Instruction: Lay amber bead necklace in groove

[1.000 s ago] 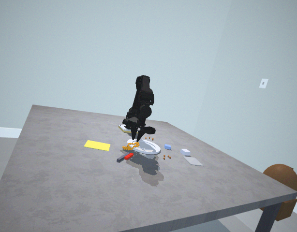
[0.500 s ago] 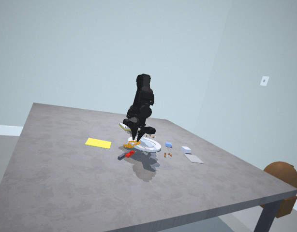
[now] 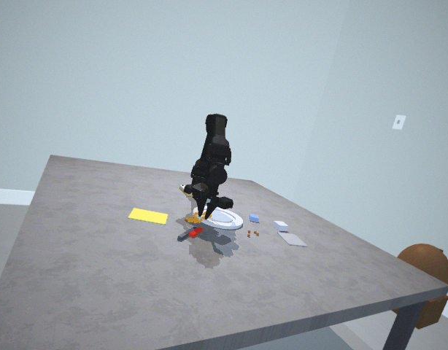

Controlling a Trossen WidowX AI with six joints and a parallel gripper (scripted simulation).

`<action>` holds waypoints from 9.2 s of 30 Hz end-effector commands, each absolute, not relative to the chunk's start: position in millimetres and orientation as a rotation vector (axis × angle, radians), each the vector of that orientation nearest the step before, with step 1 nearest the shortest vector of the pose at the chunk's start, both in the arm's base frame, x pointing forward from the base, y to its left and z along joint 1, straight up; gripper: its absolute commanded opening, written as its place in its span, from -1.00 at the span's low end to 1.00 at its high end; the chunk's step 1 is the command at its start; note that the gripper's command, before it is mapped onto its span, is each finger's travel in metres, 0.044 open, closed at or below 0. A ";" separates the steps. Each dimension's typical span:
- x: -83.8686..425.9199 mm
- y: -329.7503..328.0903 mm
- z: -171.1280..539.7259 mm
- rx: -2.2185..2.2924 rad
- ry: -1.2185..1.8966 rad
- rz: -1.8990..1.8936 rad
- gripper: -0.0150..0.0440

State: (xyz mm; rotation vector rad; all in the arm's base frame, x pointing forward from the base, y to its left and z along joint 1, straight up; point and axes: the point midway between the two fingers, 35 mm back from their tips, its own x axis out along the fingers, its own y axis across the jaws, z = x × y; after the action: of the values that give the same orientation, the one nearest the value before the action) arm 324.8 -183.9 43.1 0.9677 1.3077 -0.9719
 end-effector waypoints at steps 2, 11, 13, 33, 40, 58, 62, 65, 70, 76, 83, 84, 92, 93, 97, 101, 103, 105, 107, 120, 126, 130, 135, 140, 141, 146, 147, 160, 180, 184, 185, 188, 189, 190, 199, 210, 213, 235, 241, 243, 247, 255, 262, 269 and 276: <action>324.8 -183.9 43.6 0.968 1.307 -0.972 -0.35; 324.8 -183.9 43.6 0.968 1.307 -0.972 -0.49; 324.8 -183.9 43.6 0.968 1.307 -0.972 -0.49; 324.8 -183.9 43.6 0.968 1.307 -0.972 -0.49; 324.8 -183.9 43.6 0.968 1.307 -0.972 -0.49; 324.8 -180.9 68.0 0.969 1.309 -0.966 -0.49; 324.6 -168.1 67.9 0.970 1.310 -0.965 -0.49; 324.2 -158.2 67.7 0.970 1.311 -0.964 -0.49; 322.6 -141.8 67.2 0.972 1.312 -0.964 -0.49; 320.1 -124.9 66.4 0.973 1.313 -0.963 -0.49; 320.3 -124.5 60.7 0.973 1.313 -0.963 -0.49; 320.3 -124.5 59.0 0.973 1.313 -0.963 -0.49; 320.6 -124.7 45.9 0.973 1.313 -0.963 -0.49; 320.6 -124.7 44.6 0.973 1.313 -0.963 -0.49; 320.5 -124.7 43.5 0.973 1.313 -0.963 -0.49; 320.5 -124.7 43.5 0.973 1.313 -0.963 -0.49; 320.5 -124.7 43.5 0.973 1.313 -0.963 -0.49; 320.5 -124.7 43.5 0.973 1.313 -0.963 -0.49; 321.8 -126.0 46.9 0.967 1.302 -0.960 -0.40; 321.7 -125.8 49.1 0.968 1.303 -0.961 0.75; 320.1 -124.5 65.9 0.973 1.313 -0.963 1.00; 318.7 -124.7 59.7 0.967 1.321 -0.967 1.00; 318.6 -124.7 66.4 0.973 1.313 -0.963 1.00; 318.6 -124.7 66.4 0.973 1.313 -0.963 1.00; 318.6 -124.7 66.4 0.973 1.313 -0.963 1.00; 318.6 -124.7 66.4 0.973 1.313 -0.963 1.00; 318.6 -124.7 66.4 0.973 1.313 -0.963 1.00; 323.5 -157.8 75.0 1.080 1.250 -1.069 0.47; 325.5 -182.1 70.8 1.147 1.204 -1.139 -0.08; 325.6 -182.4 64.4 1.149 1.205 -1.140 -0.08; 325.7 -182.5 62.8 1.149 1.205 -1.140 -0.08; 325.7 -182.6 57.9 1.150 1.206 -1.141 -0.08; 325.7 -182.6 56.2 1.151 1.206 -1.142 -0.08; 325.7 -182.7 54.6 1.151 1.207 -1.142 -0.08; 325.3 -182.8 41.0 1.155 1.209 -1.145 -0.08; 324.9 -183.0 43.5 1.149 1.210 -1.144 -0.49; 324.9 -183.0 43.5 1.149 1.210 -1.144 -0.49; 324.9 -183.0 43.5 1.149 1.210 -1.144 -0.49; 324.9 -183.0 43.5 1.149 1.210 -1.144 -0.49; 324.9 -183.0 43.5 1.149 1.210 -1.144 -0.49; 325.0 -182.9 47.9 1.150 1.210 -1.144 -0.49; 324.7 -182.4 68.0 1.155 1.209 -1.145 -0.49; 325.8 -177.7 68.0 1.155 1.210 -1.145 -0.49; 330.3 -155.4 67.7 1.157 1.211 -1.143 -0.49; 333.3 -133.0 67.4 1.158 1.212 -1.142 -0.49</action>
State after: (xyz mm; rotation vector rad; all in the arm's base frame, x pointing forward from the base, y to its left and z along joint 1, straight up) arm 331.4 -143.3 64.2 1.1515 1.2225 -1.1483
